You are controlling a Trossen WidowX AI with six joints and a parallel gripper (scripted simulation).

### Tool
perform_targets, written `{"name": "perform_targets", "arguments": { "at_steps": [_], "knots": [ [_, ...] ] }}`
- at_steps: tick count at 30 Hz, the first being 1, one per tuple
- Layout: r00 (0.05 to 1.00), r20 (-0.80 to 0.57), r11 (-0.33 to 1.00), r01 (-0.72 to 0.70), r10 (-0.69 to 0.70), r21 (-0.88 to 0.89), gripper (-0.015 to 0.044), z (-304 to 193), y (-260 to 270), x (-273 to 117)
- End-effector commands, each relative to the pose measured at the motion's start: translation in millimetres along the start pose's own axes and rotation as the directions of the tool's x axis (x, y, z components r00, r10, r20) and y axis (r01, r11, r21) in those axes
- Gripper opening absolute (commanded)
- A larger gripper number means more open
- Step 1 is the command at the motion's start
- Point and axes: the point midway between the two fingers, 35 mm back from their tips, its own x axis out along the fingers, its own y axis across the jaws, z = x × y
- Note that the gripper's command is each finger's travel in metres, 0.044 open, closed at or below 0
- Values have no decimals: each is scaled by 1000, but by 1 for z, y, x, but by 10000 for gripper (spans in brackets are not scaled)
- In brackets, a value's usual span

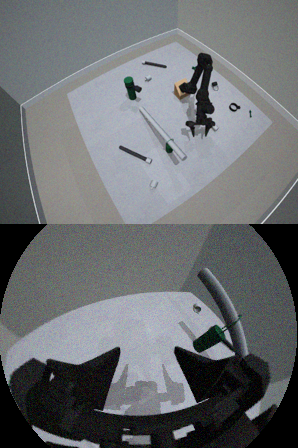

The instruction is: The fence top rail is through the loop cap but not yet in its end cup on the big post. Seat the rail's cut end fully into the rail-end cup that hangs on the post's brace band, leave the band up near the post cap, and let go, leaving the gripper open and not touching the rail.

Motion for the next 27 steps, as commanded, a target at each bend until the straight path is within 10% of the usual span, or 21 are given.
{"name": "perform_targets", "arguments": {
  "at_steps": [1, 27],
  "knots": [
    [1000, -3, 1000, 3, -3, -1, 426, 0, -1, 0],
    [722, -598, 837, 527, -348, 149, 440, -31, -231, -72]
  ]
}}
